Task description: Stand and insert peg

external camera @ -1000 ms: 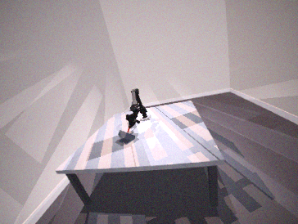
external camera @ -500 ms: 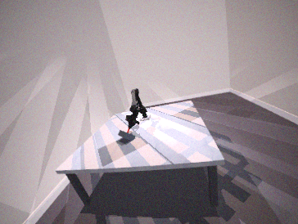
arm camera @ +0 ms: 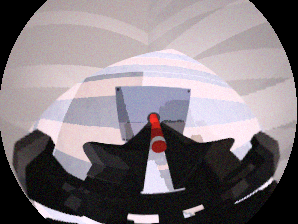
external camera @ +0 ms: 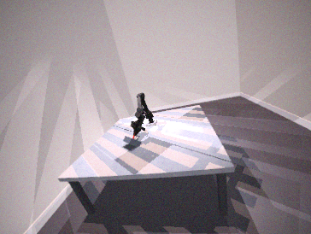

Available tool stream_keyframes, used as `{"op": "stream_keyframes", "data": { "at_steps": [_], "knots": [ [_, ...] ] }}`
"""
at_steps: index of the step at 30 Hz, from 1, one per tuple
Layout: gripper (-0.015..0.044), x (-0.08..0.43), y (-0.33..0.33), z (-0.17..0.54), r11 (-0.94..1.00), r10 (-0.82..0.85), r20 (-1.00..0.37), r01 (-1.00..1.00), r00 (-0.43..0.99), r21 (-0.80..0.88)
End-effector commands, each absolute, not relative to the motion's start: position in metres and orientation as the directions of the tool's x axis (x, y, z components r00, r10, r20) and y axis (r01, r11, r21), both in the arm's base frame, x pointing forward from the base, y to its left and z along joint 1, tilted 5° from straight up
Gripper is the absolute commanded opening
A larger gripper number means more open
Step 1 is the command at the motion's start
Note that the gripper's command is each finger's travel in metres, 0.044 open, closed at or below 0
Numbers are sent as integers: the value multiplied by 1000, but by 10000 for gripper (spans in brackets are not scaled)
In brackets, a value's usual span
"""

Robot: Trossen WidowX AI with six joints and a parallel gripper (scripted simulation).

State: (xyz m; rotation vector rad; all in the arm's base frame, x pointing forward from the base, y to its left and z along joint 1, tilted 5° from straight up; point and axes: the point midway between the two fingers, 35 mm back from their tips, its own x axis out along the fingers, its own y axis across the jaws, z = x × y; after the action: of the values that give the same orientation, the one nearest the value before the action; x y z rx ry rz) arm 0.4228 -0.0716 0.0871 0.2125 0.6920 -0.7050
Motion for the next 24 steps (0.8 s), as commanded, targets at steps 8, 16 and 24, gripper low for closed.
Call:
{"op": "stream_keyframes", "data": {
  "at_steps": [8, 16, 24],
  "knots": [
    [0, 427, -75, 82, 754, -521, -652, 656, 552, -47],
    [0, 429, -77, 79, 754, -521, -651, 656, 552, -47],
    [0, 430, -78, 76, 754, -521, -651, 656, 552, -47]
  ]
}}
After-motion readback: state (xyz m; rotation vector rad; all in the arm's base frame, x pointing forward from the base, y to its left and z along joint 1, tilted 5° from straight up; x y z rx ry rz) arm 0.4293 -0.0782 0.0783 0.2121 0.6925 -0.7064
